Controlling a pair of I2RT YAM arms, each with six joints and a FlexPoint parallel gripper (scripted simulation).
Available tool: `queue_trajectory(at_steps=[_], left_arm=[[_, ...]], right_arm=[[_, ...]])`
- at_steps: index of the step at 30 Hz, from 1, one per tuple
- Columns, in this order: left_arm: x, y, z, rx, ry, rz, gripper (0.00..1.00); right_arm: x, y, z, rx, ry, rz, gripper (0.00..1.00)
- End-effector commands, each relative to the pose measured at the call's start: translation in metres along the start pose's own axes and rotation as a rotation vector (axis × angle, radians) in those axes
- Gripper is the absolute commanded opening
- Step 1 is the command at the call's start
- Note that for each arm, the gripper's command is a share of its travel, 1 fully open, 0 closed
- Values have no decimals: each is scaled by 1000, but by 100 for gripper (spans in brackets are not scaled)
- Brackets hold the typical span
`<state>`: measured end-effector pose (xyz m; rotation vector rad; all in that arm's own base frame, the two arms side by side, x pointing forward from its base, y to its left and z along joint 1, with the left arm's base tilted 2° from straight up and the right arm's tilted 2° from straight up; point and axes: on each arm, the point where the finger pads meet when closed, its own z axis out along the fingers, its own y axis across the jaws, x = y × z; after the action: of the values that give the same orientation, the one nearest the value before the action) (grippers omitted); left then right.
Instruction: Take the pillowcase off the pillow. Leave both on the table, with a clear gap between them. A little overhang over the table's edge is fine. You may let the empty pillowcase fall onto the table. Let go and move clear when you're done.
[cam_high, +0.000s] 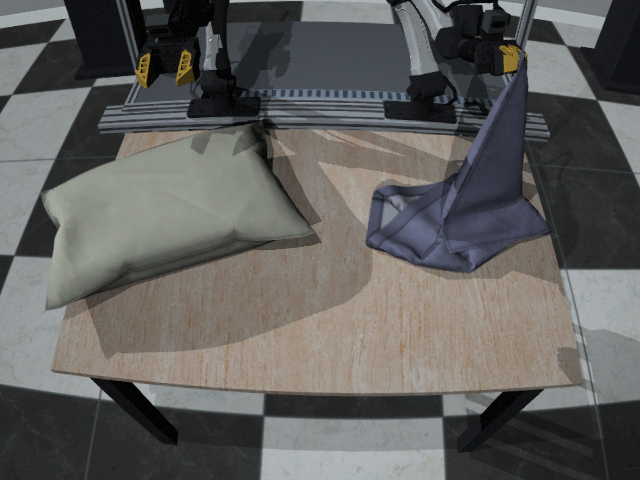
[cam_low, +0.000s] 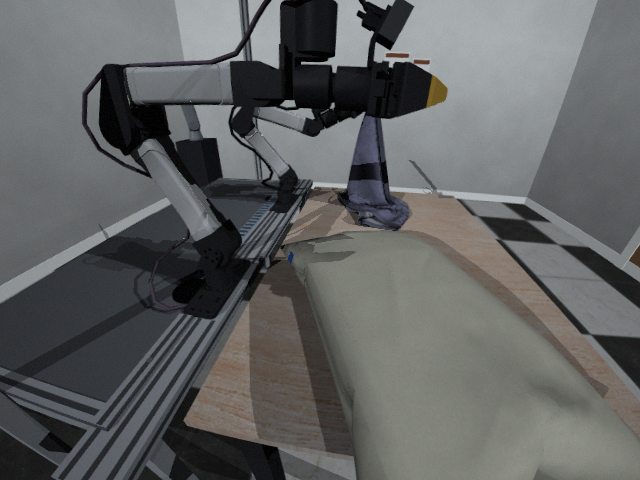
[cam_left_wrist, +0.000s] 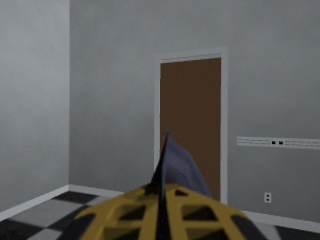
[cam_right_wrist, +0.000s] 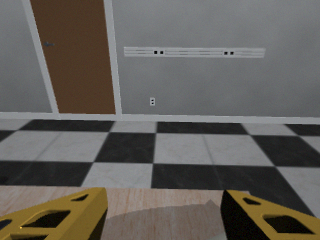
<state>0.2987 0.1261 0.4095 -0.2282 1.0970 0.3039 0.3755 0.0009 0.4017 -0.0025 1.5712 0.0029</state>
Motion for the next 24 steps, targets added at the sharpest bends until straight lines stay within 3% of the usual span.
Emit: queue_trajectory(at_steps=[1,5,24], left_arm=[[-10,3,-6,-8,-38,-3,0],[-2,5,-6,-14,-24,2,0],[27,14,-50,-46,-50,13,0]], right_arm=[[-13,3,-9,-11,-36,-6,60],[-13,3,-9,-11,-36,-6,60],[-13,3,-9,-11,-36,-6,60]])
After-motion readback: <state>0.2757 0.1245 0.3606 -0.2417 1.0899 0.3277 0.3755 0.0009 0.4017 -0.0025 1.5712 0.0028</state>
